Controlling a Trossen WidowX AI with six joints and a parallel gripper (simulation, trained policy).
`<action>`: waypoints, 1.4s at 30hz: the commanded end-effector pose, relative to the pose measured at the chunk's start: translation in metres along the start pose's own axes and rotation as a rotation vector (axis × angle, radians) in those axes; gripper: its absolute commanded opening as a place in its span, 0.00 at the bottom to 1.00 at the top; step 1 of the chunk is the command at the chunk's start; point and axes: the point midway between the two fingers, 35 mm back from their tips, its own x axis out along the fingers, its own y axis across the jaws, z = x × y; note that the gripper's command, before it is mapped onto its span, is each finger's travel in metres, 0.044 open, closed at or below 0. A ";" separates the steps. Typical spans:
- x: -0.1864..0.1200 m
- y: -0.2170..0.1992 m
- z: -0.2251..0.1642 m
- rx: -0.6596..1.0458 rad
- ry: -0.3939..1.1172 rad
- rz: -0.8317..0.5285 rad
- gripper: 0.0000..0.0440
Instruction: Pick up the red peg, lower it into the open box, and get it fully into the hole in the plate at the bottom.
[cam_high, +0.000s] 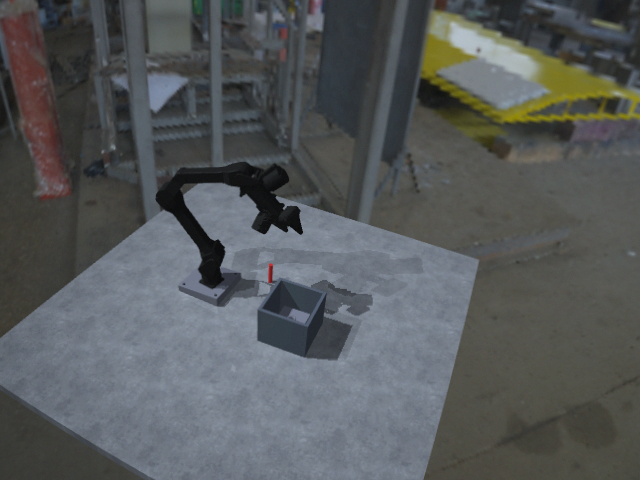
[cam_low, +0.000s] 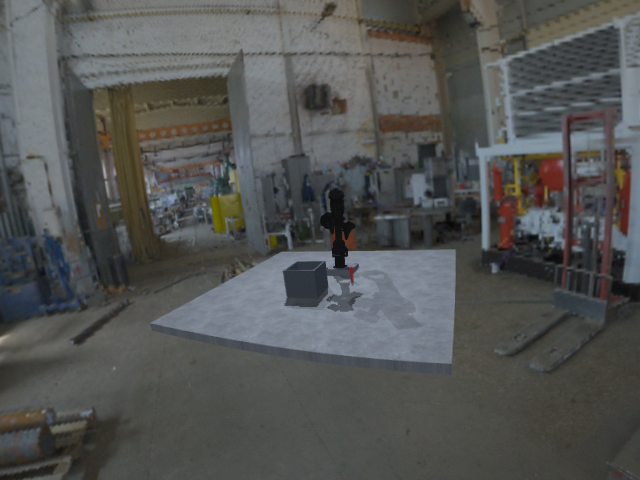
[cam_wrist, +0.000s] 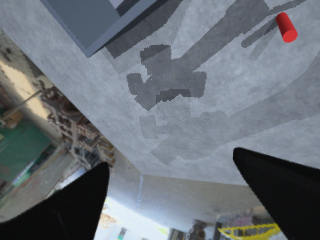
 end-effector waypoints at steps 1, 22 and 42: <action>0.011 -0.019 0.004 -0.056 -0.027 -0.096 0.98; 0.048 -0.101 0.037 -0.314 -0.166 -0.516 0.96; 0.077 -0.143 0.072 -0.467 -0.251 -0.687 0.94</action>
